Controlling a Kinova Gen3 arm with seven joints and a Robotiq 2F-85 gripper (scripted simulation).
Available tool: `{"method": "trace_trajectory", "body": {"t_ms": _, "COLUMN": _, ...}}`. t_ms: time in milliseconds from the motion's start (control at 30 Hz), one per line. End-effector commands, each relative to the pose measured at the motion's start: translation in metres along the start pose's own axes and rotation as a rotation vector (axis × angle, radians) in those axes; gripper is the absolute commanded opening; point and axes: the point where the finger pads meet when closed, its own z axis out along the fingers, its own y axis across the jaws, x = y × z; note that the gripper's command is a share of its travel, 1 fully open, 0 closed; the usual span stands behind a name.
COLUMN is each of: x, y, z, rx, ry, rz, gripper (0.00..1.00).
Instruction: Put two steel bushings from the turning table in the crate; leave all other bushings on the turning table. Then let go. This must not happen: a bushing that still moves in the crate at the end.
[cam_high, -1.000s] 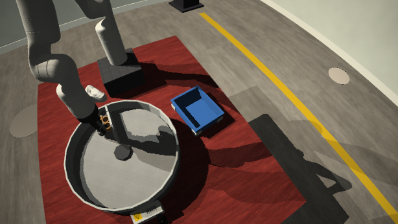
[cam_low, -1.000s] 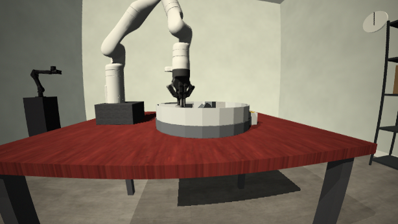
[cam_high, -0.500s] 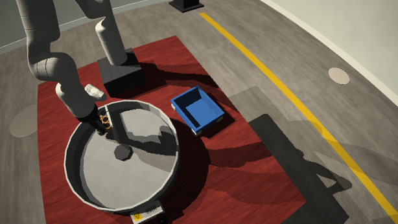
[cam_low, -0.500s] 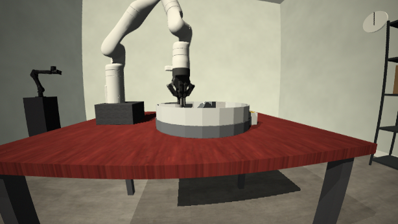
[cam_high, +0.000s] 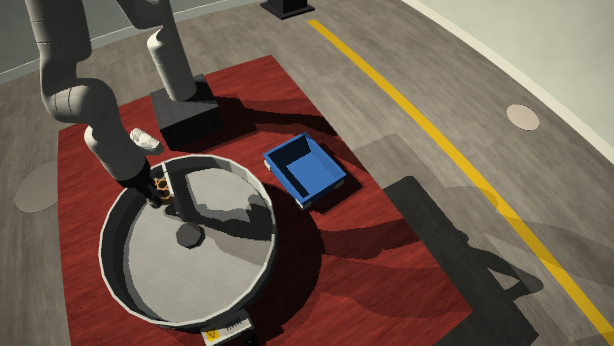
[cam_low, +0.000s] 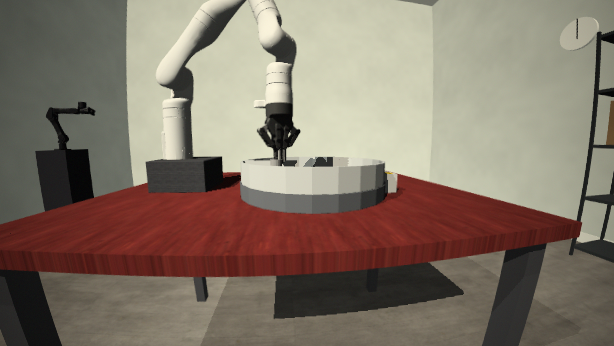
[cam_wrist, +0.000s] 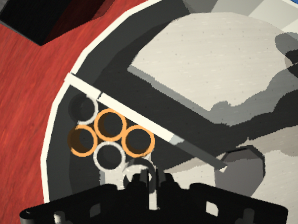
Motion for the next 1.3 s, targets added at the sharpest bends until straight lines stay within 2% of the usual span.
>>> {"method": "trace_trajectory", "body": {"t_ms": 0, "x": 0.0, "y": 0.0, "z": -0.005, "rx": -0.001, "ry": -0.001, "rz": 0.001, "gripper": 0.0}}
{"method": "trace_trajectory", "body": {"t_ms": 1267, "x": 0.0, "y": 0.0, "z": -0.016, "rx": 0.0, "ry": 0.0, "rz": 0.006, "gripper": 0.0}}
